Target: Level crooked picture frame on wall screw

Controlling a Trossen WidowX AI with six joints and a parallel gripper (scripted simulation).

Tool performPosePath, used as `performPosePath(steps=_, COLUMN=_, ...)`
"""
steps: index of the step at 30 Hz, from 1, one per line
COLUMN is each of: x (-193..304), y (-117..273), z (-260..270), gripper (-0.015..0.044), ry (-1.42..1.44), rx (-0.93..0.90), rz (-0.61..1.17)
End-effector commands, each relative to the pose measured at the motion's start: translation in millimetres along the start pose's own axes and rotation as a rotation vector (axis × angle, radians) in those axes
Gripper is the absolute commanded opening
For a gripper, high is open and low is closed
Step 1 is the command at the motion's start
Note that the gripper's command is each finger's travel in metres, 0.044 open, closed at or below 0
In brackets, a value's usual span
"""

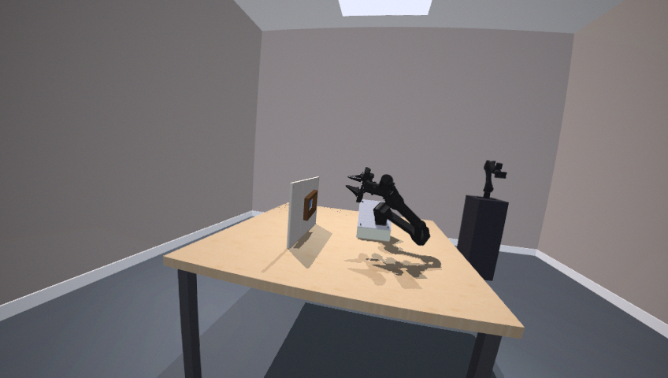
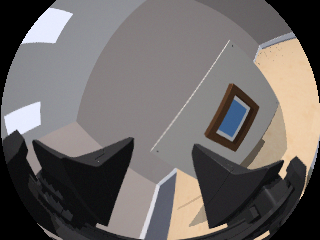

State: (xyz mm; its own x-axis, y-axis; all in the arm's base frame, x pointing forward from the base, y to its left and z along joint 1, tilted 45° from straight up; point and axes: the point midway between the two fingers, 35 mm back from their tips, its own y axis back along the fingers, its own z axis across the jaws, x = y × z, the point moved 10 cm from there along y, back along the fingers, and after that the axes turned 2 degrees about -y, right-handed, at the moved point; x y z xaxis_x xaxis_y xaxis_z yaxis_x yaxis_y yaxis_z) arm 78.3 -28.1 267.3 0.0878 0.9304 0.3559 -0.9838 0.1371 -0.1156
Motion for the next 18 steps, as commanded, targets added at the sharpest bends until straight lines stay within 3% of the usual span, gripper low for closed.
performPosePath(steps=1, x=-28, y=-6, z=-48, gripper=0.026, ry=-0.208, rx=0.14, rz=0.015)
performPosePath(steps=18, x=-38, y=-7, z=-67, gripper=0.026, ry=-0.299, rx=0.192, rz=0.017)
